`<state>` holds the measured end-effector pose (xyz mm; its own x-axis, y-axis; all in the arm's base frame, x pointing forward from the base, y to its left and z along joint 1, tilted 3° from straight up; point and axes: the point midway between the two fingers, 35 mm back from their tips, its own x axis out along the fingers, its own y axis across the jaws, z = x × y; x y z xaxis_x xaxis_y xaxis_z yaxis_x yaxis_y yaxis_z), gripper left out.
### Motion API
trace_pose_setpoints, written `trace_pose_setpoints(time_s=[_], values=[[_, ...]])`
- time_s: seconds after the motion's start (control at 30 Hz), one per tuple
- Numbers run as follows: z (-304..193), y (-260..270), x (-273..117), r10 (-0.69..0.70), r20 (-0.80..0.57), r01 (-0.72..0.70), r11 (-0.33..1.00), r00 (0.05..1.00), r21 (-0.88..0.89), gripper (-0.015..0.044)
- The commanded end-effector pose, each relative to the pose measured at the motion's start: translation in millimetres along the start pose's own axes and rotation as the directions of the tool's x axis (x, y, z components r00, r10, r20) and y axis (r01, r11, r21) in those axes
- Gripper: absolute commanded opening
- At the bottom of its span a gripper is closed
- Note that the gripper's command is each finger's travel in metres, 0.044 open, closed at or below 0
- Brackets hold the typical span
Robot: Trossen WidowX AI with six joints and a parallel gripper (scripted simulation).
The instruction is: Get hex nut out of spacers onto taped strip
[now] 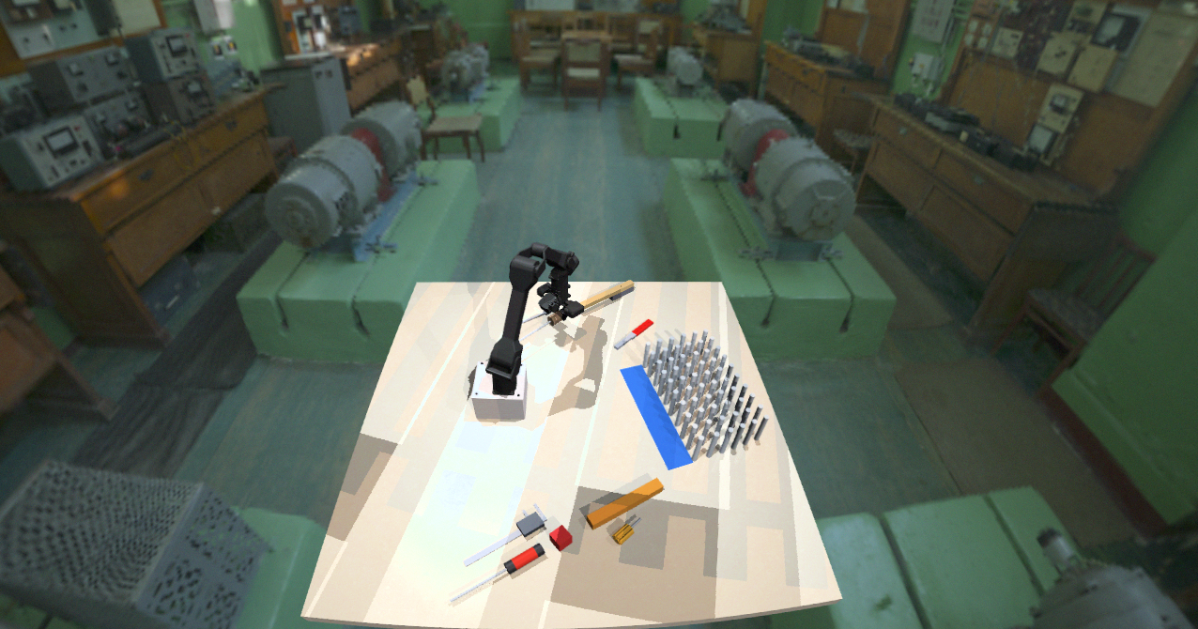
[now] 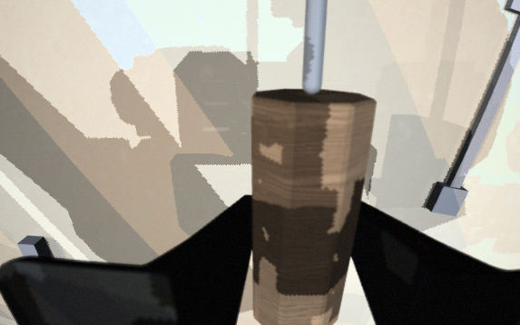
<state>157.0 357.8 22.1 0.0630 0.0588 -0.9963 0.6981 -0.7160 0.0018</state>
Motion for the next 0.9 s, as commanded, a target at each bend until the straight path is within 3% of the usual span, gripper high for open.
trace_pose_setpoints(time_s=[0.0, 0.47, 0.87], values=[[2, 1, -4, 0.004, 0.009, -0.005, 1.000, 1.000, 0.025, 0.0000], [1, 0, 3, 0.006, 0.004, -0.007, 0.877, 1.000, 0.480, 0.0000], [1, 0, 7, 0.006, 0.003, -0.007, 0.867, 1.000, 0.498, 0.0000]])
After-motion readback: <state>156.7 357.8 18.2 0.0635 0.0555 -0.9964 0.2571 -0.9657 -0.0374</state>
